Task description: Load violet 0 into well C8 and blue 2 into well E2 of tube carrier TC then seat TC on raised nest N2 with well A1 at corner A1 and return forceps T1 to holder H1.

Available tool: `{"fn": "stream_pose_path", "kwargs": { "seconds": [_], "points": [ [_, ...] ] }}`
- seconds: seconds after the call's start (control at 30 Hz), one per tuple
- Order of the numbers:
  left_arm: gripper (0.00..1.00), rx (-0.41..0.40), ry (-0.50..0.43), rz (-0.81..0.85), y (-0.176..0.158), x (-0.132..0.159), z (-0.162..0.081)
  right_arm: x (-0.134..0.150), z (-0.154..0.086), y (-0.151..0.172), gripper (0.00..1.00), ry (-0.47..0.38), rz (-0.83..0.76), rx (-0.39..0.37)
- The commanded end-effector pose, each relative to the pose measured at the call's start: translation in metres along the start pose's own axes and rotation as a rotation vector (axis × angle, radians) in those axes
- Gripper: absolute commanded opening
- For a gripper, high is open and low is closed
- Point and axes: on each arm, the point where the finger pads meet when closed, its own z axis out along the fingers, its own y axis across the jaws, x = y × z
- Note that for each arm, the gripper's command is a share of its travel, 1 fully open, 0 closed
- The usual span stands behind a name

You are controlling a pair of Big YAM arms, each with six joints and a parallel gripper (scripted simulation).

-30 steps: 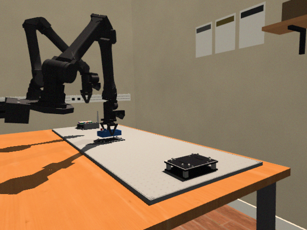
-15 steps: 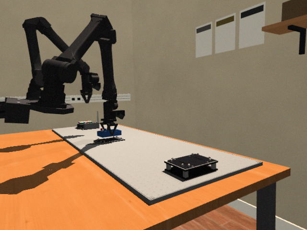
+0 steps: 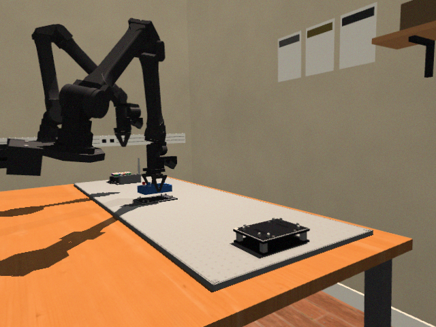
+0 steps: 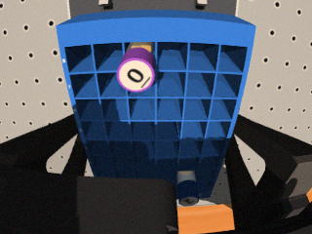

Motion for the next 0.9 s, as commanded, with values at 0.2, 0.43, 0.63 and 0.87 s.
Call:
{"fn": "stream_pose_path", "kwargs": {
  "seconds": [0.2,0.43,0.63,0.87],
  "points": [
    [0.24,0.000,0.019,-0.007,0.000,0.003,0.001,-0.007,-0.047,0.014,0.00,-0.038,0.003,-0.031],
    [0.24,0.000,0.019,-0.007,0.000,0.003,0.001,-0.006,-0.055,0.013,0.00,-0.037,0.003,-0.031],
    [0.24,0.000,0.019,-0.007,0.000,0.003,0.001,-0.010,-0.061,0.017,0.00,-0.049,0.007,-0.043],
    [0.24,0.000,0.019,-0.007,0.000,0.003,0.001,-0.011,-0.061,0.018,0.00,-0.051,0.007,-0.045]
  ]
}}
